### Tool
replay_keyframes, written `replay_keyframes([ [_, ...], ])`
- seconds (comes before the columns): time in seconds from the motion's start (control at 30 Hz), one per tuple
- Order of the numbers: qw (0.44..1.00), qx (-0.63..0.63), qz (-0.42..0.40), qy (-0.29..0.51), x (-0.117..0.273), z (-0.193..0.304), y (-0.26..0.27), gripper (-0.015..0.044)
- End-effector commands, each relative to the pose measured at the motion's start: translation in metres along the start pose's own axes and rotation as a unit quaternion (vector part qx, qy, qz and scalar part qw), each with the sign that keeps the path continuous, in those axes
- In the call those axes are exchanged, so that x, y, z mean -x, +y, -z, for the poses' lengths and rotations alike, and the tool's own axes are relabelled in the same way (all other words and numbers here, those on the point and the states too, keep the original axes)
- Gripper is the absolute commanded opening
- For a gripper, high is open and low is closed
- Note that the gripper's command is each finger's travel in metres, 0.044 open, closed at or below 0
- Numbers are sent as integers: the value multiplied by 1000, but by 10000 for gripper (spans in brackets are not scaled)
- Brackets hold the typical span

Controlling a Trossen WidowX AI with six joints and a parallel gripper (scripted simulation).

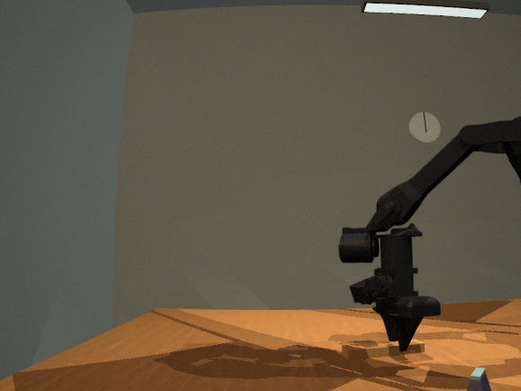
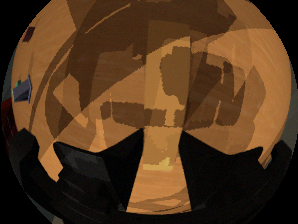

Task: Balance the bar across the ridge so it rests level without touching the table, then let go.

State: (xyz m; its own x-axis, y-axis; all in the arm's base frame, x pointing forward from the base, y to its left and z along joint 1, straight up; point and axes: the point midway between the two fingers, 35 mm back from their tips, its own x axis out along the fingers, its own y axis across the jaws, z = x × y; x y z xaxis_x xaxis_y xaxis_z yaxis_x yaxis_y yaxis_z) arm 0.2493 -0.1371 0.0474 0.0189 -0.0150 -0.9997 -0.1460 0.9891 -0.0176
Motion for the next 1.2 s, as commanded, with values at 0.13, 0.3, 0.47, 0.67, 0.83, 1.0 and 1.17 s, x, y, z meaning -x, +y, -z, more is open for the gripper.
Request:
replay_keyframes([
  [0.13,1000,0,0,-1,16,-2,-2,0],
  [0.3,1000,1,0,-1,28,-4,-3,0],
  [0.47,1000,1,0,-1,41,-4,-3,0],
  [0.67,1000,1,-1,-1,56,-5,-3,0],
  [0.83,1000,2,-1,-1,69,-4,-3,0],
  [1.0,1000,2,-1,-1,81,-3,-2,0],
  [1.17,1000,2,-1,-1,94,-2,-1,0],
])
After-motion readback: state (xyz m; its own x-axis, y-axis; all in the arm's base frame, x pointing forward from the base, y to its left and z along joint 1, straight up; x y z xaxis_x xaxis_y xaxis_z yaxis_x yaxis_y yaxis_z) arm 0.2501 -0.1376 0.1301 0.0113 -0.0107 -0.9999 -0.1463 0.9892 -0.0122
